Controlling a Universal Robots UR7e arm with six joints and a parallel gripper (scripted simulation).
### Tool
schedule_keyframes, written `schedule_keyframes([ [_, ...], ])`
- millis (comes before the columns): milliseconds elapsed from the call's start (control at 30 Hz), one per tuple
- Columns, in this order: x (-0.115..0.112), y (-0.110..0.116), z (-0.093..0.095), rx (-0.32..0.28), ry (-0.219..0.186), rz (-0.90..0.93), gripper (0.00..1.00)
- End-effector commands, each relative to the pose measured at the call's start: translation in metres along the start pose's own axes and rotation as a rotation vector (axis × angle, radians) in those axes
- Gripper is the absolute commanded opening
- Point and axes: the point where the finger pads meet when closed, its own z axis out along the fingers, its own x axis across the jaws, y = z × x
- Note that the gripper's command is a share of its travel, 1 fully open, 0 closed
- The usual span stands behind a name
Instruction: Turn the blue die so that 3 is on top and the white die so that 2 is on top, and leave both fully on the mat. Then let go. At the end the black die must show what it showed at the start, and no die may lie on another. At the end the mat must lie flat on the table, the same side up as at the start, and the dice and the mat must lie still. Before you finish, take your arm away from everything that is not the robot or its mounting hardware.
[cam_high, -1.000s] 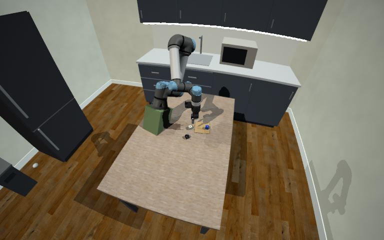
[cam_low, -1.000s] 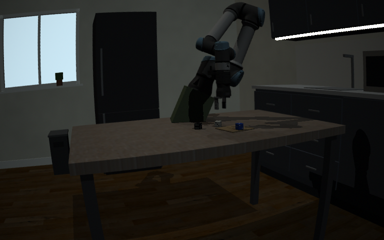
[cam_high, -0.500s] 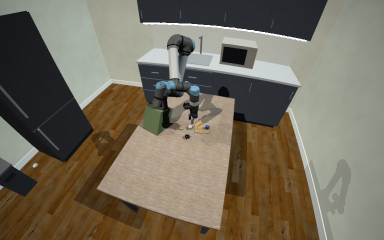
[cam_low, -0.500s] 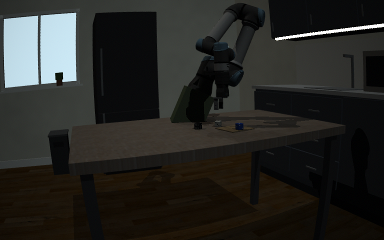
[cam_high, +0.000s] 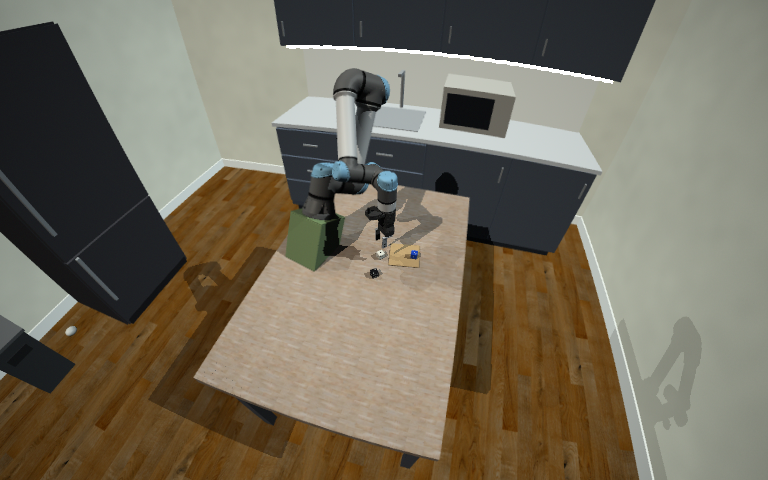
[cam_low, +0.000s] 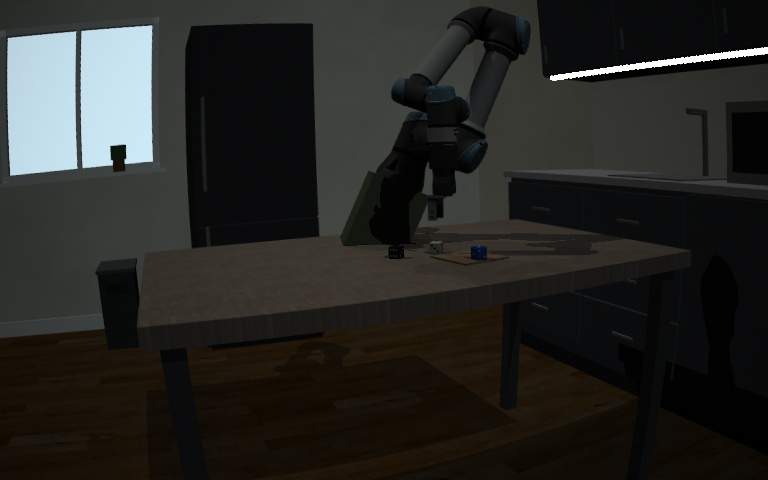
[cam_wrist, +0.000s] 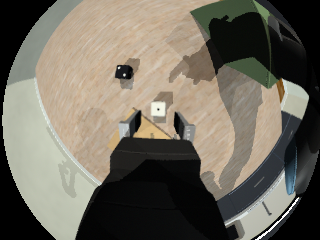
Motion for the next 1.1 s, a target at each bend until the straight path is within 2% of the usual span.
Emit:
schedule_keyframes([
  [0,0.0003,-0.0011,-0.0001,0.000,-0.002,-0.022,1.00],
  [167,0.0003,-0.0012,-0.0001,0.000,-0.002,-0.023,1.00],
  [200,0.0003,-0.0012,-0.0001,0.000,-0.002,-0.023,0.87],
  [1067,0.0003,-0.0012,-0.0001,0.000,-0.002,-0.023,0.87],
])
